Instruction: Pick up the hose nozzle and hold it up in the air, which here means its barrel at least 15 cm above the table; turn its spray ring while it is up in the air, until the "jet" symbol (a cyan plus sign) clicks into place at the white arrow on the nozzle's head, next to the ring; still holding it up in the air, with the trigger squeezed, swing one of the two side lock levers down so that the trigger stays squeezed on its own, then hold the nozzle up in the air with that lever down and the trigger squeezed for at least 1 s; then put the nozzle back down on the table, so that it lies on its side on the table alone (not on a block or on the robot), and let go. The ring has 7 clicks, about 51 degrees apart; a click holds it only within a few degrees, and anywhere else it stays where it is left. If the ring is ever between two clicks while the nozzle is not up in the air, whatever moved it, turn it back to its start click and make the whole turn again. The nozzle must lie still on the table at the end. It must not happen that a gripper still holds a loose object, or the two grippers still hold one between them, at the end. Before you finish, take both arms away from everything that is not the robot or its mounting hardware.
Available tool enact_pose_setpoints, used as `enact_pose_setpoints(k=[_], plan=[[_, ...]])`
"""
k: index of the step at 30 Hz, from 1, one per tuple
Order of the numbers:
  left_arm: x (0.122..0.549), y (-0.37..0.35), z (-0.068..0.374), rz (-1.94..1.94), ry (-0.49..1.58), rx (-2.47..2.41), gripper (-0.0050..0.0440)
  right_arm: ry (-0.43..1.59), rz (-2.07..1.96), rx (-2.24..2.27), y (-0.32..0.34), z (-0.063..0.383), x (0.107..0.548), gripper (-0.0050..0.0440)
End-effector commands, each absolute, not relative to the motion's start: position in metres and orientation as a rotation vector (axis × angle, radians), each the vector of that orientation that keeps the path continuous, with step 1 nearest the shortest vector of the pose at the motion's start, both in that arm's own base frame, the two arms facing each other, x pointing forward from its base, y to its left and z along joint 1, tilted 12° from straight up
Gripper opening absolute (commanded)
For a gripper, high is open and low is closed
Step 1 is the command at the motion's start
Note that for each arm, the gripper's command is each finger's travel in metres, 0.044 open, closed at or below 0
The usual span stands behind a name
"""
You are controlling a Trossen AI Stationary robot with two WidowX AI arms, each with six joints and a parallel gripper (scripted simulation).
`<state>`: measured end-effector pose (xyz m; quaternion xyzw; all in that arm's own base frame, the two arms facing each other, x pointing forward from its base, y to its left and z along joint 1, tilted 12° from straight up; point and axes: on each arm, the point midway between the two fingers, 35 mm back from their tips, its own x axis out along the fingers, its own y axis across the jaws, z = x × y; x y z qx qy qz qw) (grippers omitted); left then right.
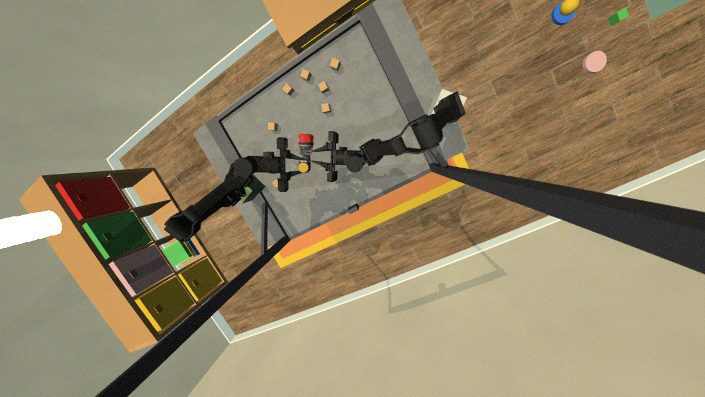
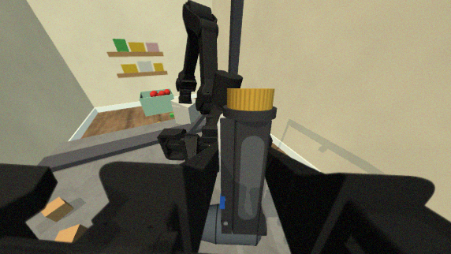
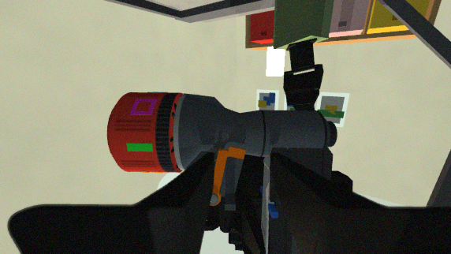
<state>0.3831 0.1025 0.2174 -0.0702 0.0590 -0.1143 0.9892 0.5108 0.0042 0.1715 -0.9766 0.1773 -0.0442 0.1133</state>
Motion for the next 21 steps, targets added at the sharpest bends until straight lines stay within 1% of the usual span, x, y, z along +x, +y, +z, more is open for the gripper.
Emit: enact_pose_setpoints(k=[1,21], plan=[[0.383,0.104,0.235,-0.224,0.077,-0.104,0.0167,0.495,-0.177,-2.855,0.013,0.191,0.513,0.0172],[0.383,0.104,0.235,-0.224,0.077,-0.104,0.0167,0.485,-0.203,-2.852,0.018,0.205,0.511,0.0172]])
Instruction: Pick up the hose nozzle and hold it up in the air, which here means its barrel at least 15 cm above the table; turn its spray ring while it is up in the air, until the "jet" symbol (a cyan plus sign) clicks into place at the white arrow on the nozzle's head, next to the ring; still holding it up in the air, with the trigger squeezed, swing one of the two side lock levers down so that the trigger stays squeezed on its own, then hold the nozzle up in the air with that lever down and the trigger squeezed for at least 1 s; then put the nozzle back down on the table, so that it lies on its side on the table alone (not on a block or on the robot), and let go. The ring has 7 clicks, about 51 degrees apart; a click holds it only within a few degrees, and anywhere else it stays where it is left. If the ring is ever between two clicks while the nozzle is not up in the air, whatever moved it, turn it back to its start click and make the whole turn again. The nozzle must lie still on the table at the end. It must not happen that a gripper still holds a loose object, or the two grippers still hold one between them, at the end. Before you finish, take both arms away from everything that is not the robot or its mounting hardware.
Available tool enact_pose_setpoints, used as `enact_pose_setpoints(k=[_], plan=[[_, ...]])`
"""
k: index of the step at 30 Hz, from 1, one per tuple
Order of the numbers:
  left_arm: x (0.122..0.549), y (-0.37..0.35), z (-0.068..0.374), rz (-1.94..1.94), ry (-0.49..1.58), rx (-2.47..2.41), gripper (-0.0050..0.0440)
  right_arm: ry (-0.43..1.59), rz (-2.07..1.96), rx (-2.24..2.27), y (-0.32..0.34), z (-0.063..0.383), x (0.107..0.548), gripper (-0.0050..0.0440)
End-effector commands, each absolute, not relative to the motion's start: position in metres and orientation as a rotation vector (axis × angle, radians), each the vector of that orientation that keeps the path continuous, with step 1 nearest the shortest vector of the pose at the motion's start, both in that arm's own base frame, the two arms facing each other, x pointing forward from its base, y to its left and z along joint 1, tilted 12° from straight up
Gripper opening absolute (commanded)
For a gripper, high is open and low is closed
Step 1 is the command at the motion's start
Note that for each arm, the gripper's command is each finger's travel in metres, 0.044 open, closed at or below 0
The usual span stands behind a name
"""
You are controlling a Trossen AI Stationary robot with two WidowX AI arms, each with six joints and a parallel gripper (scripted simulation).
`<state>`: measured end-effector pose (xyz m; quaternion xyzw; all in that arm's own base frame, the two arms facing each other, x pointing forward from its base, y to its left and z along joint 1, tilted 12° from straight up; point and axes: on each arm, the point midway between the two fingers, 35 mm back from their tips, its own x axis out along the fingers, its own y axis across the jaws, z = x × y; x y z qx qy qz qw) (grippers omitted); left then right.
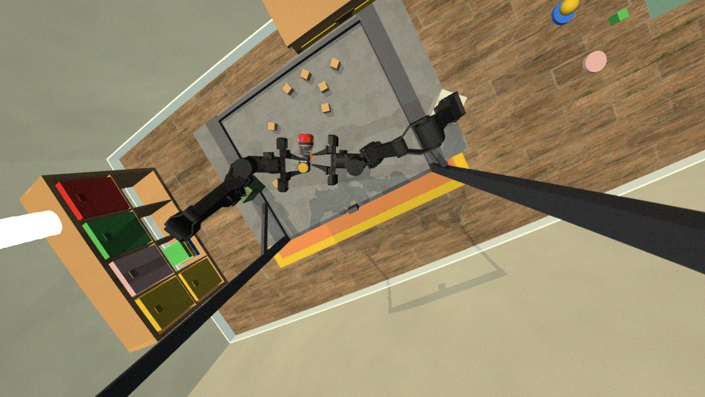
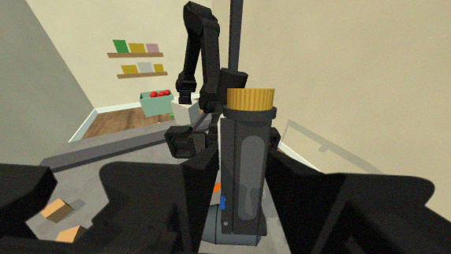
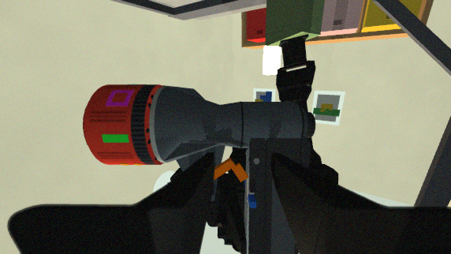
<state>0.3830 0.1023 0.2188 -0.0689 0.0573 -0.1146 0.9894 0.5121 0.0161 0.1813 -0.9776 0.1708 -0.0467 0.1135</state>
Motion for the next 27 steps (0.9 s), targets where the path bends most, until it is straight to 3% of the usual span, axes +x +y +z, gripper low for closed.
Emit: enact_pose_setpoints(k=[1,27], plan=[[0.383,0.104,0.235,-0.224,0.077,-0.104,0.0167,0.484,-0.202,-2.852,0.018,0.204,0.511,0.0172],[0.383,0.104,0.235,-0.224,0.077,-0.104,0.0167,0.491,-0.203,-2.858,0.014,0.216,0.505,0.0172]])
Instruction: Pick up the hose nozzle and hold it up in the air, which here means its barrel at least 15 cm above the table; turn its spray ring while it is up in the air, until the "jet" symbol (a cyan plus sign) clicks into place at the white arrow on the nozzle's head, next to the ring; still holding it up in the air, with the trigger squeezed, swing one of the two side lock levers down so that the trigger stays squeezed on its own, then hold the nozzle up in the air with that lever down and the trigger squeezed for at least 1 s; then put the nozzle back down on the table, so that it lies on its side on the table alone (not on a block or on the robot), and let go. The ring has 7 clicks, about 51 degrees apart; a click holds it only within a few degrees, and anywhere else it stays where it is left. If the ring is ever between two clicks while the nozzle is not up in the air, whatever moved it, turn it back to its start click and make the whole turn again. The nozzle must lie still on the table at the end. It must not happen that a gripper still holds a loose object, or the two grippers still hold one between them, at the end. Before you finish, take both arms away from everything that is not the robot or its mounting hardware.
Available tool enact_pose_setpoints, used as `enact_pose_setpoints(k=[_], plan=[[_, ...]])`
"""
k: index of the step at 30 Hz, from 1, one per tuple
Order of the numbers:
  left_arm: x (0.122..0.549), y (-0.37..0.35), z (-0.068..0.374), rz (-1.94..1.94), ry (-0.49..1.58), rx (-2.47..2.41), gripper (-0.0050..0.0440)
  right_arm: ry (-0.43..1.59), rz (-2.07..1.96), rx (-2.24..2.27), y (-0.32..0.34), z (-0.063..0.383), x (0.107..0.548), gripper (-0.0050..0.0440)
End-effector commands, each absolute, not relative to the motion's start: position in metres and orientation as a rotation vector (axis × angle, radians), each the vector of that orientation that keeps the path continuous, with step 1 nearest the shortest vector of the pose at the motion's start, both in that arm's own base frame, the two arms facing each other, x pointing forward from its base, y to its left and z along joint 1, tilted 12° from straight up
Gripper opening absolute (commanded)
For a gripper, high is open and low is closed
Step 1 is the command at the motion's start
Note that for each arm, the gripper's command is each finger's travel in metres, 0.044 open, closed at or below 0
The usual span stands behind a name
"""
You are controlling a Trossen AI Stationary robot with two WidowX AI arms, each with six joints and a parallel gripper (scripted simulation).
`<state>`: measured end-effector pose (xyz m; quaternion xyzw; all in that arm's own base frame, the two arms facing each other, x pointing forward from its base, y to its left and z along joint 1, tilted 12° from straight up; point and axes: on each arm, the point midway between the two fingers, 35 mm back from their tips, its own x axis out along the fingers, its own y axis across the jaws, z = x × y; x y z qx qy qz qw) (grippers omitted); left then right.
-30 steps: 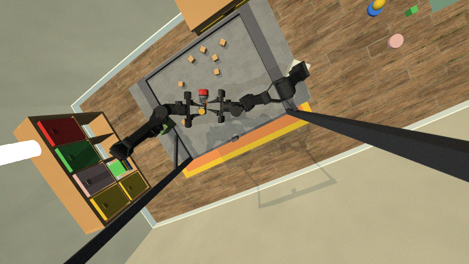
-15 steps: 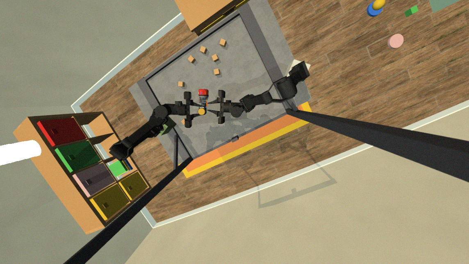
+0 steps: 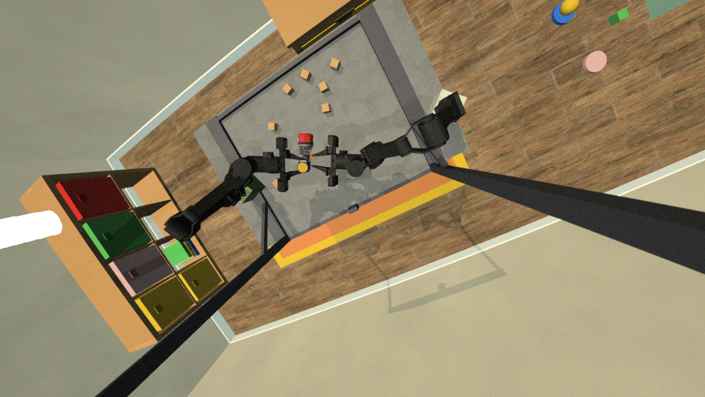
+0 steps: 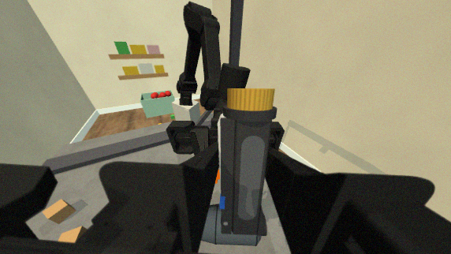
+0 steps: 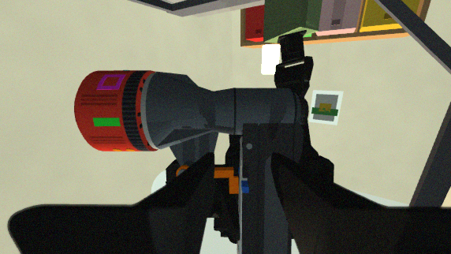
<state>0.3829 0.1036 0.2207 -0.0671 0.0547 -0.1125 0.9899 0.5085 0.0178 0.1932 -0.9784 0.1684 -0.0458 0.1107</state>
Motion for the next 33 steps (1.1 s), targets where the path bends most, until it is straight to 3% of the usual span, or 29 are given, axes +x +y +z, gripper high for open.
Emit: enact_pose_setpoints(k=[1,33], plan=[[0.3833,0.1044,0.2348,-0.224,0.077,-0.104,0.0167,0.491,-0.199,-2.858,0.0139,0.2165,0.5048,0.0172],[0.3833,0.1044,0.2348,-0.224,0.077,-0.104,0.0167,0.486,-0.203,-2.859,0.0155,0.2179,0.5047,0.0172]])
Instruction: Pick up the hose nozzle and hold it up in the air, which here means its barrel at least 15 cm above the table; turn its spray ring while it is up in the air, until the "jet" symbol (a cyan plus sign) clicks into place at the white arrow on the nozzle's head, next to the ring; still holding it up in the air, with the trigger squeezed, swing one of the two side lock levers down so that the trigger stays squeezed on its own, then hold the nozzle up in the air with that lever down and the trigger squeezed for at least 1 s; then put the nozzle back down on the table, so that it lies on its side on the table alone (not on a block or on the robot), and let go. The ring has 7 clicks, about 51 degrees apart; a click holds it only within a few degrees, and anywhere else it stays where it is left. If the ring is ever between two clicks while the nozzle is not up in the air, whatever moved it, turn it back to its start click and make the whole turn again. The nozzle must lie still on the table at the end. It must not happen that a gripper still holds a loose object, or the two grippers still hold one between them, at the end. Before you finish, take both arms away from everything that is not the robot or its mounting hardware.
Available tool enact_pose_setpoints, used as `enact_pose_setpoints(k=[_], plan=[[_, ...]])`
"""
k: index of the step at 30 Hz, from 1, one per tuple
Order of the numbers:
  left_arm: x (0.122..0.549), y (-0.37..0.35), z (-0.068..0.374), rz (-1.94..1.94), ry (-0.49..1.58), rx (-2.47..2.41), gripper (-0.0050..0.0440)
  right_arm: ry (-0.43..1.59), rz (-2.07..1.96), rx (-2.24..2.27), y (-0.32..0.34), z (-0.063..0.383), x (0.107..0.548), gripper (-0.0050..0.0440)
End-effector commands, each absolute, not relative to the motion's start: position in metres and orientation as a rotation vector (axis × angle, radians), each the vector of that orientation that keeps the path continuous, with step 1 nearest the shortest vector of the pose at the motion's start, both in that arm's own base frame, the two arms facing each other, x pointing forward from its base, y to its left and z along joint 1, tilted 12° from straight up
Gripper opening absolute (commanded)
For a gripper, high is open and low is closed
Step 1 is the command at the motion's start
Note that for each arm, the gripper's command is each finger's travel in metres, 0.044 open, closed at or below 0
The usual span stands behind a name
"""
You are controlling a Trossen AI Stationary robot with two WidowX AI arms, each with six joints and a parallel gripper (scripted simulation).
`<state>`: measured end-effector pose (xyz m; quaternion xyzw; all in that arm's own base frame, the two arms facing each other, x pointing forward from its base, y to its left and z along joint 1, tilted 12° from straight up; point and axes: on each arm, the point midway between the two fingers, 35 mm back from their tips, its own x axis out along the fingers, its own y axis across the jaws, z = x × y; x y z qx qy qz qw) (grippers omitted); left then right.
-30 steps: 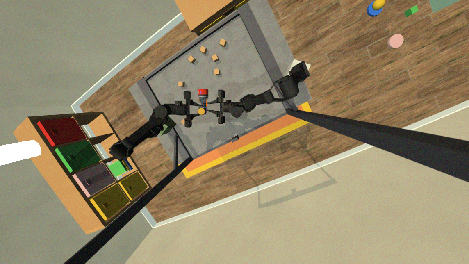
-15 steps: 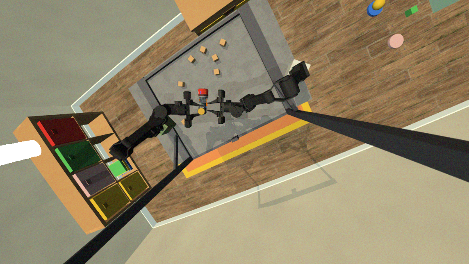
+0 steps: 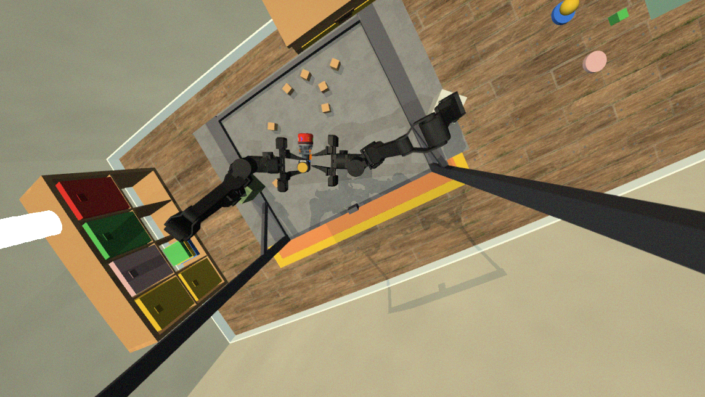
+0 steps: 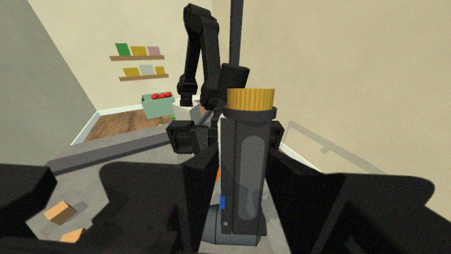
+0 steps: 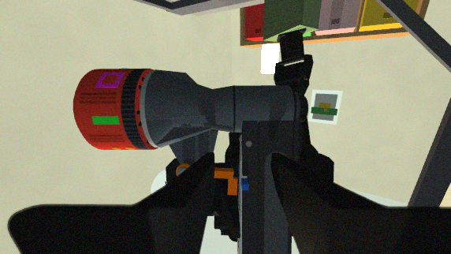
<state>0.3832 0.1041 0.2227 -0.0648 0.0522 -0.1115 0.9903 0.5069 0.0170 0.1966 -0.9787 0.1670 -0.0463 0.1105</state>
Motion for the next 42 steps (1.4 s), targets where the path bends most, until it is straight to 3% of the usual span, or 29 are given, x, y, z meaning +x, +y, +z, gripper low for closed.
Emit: enact_pose_setpoints(k=[1,42], plan=[[0.383,0.104,0.235,-0.224,0.077,-0.104,0.0167,0.486,-0.203,-2.858,0.017,0.218,0.502,0.0172],[0.383,0.104,0.235,-0.224,0.077,-0.104,0.0167,0.486,-0.180,-2.860,0.043,0.206,0.430,0.0172]])
